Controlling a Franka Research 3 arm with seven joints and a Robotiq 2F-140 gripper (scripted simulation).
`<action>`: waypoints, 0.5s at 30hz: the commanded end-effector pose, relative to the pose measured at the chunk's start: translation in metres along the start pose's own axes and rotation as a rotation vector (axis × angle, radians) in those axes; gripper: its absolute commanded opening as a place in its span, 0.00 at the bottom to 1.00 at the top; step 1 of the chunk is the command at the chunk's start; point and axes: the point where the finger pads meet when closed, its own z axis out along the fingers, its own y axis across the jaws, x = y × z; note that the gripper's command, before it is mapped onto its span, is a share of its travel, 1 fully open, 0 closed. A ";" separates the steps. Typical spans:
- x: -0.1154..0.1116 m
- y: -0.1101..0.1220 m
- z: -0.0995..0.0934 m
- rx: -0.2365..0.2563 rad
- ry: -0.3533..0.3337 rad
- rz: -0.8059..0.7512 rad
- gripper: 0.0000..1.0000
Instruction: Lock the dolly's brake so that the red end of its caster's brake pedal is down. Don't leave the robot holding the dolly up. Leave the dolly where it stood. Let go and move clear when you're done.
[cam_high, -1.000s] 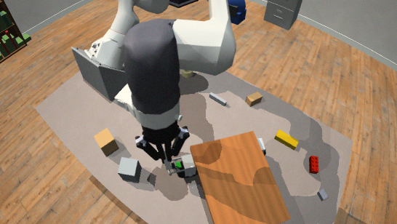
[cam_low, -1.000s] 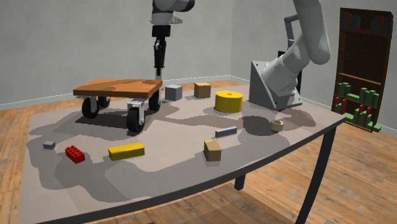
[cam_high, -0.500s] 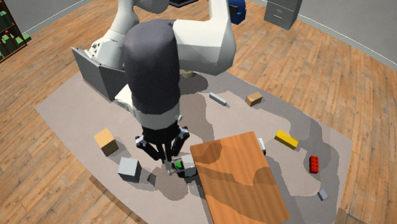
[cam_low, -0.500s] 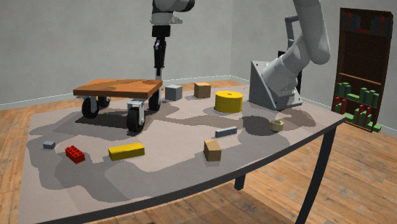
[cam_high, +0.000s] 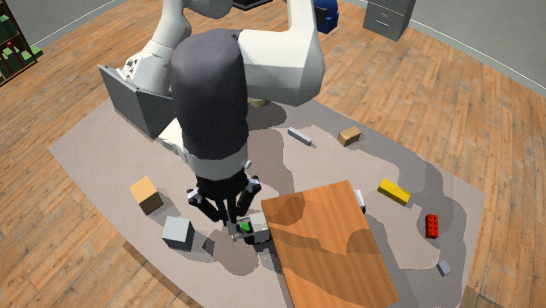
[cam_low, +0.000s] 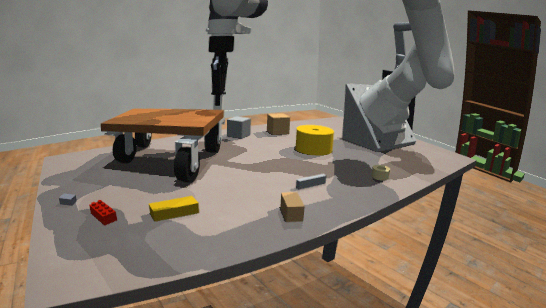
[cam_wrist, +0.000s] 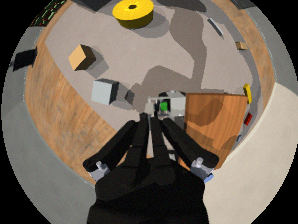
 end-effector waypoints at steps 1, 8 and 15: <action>0.001 0.001 0.005 -0.001 0.003 -0.004 0.00; 0.001 0.001 0.006 -0.001 0.003 -0.004 0.00; 0.001 0.001 0.006 -0.001 0.003 -0.004 0.00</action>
